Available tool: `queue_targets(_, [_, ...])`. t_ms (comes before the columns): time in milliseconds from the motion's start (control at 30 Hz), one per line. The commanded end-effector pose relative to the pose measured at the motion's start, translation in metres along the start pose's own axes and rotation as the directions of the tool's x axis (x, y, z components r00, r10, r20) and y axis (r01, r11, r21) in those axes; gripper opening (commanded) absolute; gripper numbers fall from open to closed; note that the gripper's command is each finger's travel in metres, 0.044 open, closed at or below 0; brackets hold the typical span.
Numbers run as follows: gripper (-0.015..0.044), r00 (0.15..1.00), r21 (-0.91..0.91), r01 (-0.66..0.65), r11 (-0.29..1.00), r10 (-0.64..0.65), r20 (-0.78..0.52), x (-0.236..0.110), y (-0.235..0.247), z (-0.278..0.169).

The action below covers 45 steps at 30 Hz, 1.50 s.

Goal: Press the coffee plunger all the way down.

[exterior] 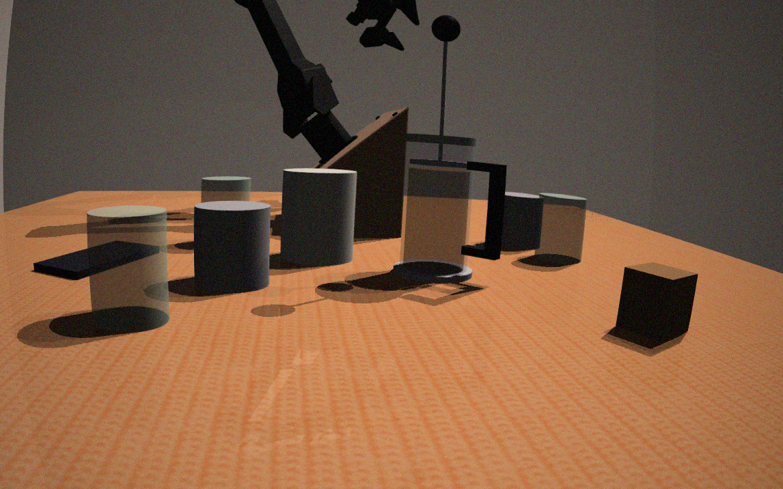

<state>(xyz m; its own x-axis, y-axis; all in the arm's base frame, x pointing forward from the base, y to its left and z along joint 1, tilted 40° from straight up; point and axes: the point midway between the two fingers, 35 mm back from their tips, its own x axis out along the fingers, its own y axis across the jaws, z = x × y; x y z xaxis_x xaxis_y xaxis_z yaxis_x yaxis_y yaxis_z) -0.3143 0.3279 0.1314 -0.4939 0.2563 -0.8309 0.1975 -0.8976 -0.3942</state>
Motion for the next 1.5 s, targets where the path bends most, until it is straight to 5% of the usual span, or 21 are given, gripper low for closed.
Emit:
queue_targets(0, [0.0426, 1.000, 0.004, 0.002, 1.000, -0.002, -0.002, 0.000, -0.001, -0.001])
queue_targets(233, [0.0440, 0.993, 0.161, 0.068, 0.985, -0.052, -0.102, -0.013, -0.015, -0.052])
queue_targets(400, [0.0440, 0.955, 0.360, 0.218, 0.907, -0.122, -0.270, -0.037, -0.031, -0.129])
queue_targets(800, [0.0440, 0.697, 0.611, 0.678, 0.410, -0.095, -0.710, -0.134, -0.003, -0.317])
queue_targets(1167, [0.0440, 0.326, 0.299, 0.940, -0.164, 0.173, -0.929, -0.248, 0.098, -0.434])
queue_targets(1467, [0.0440, 0.014, -0.243, 0.859, -0.451, 0.496, -0.868, -0.337, 0.215, -0.468])
